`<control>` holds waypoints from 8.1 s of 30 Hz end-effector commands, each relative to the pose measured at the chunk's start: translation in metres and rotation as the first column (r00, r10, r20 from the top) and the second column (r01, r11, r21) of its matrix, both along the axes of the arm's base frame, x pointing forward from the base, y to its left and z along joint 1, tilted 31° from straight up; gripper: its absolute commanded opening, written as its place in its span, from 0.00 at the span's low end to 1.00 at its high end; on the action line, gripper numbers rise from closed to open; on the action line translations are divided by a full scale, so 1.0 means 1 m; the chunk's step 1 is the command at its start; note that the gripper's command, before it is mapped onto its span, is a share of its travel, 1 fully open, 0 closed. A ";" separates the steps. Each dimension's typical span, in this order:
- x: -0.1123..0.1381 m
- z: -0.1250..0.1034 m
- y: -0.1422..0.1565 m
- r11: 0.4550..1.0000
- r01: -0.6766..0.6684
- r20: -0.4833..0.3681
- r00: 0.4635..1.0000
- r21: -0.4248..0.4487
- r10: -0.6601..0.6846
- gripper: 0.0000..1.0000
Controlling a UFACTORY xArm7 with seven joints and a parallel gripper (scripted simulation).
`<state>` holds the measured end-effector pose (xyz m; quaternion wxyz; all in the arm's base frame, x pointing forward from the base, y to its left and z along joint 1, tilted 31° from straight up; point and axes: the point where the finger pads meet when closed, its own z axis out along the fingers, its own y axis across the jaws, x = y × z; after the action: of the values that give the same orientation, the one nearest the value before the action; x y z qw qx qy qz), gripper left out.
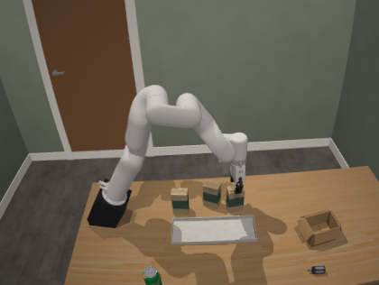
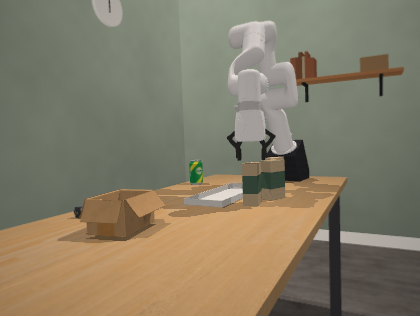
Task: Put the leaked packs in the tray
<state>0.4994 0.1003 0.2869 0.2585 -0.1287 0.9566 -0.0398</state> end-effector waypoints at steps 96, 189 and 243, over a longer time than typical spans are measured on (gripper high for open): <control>0.027 -0.043 0.000 1.000 -0.001 0.004 1.000 0.001 0.001 0.27; 0.009 0.012 -0.146 1.000 -0.001 0.004 1.000 0.001 0.001 0.27; 0.034 -0.030 -0.147 1.000 -0.001 0.004 1.000 0.001 0.001 0.27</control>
<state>0.5330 -0.0464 0.2550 0.2585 -0.1290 0.9565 -0.0393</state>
